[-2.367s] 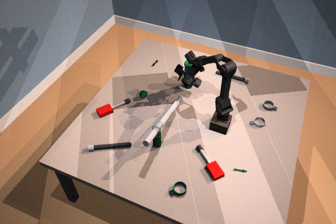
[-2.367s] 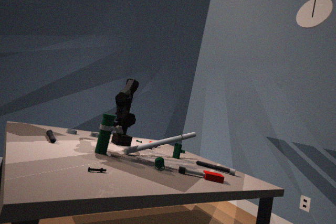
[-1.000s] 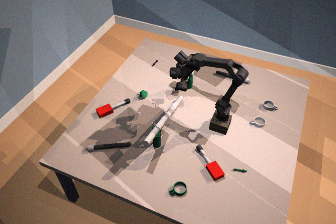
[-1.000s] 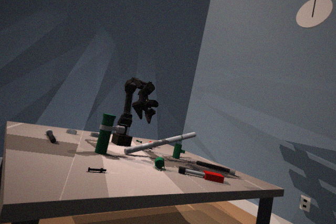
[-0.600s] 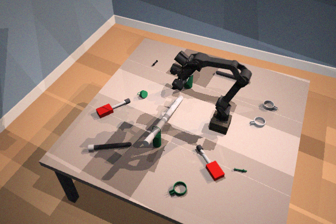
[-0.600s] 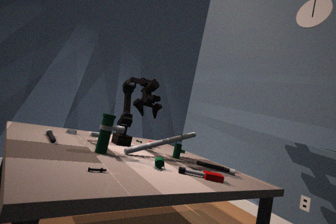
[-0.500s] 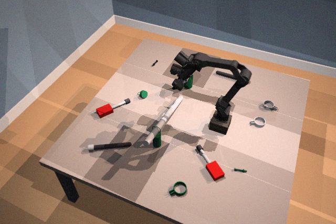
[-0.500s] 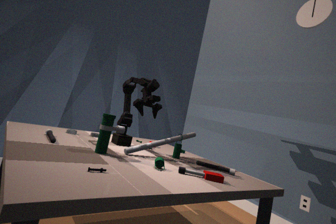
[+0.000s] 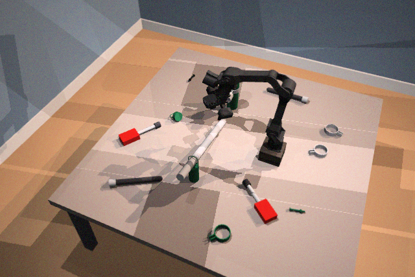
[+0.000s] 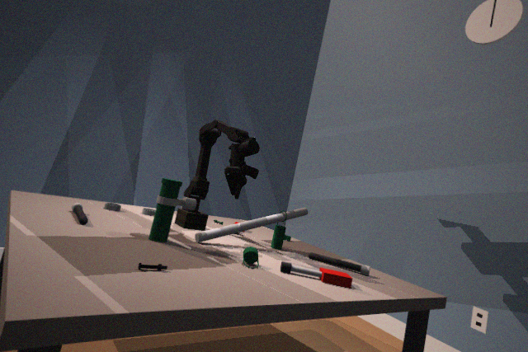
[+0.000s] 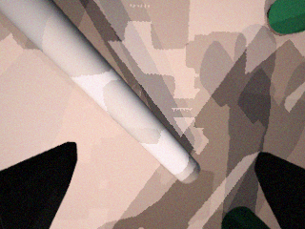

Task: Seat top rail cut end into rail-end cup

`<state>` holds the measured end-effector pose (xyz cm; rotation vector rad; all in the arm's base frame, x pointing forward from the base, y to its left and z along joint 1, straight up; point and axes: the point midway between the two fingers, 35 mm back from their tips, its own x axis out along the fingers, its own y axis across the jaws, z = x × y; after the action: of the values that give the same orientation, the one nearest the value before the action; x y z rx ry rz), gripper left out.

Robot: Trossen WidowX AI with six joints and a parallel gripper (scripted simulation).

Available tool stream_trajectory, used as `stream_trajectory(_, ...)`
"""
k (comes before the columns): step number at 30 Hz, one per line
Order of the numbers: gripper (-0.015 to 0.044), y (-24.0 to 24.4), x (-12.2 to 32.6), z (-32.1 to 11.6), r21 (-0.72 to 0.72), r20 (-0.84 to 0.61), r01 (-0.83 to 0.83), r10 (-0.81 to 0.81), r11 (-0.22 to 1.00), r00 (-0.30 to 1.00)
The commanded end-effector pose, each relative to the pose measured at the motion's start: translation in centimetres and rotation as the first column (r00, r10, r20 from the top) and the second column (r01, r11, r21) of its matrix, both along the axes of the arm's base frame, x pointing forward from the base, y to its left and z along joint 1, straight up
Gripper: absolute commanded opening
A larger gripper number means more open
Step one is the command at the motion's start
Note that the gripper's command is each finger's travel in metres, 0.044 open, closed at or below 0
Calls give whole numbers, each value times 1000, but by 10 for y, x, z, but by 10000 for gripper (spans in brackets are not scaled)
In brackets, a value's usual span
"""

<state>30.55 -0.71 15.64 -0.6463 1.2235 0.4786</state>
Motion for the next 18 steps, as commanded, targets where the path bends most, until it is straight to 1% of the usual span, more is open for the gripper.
stream_trajectory(1, 440, 11, 6, -41, -28, -244, -650, 625, 760, 741)
stream_trajectory(3, 440, 13, 6, -45, -16, -261, -700, 672, 714, 693)
stream_trajectory(18, 440, 13, 6, -46, -16, -261, -700, 672, 714, 693)
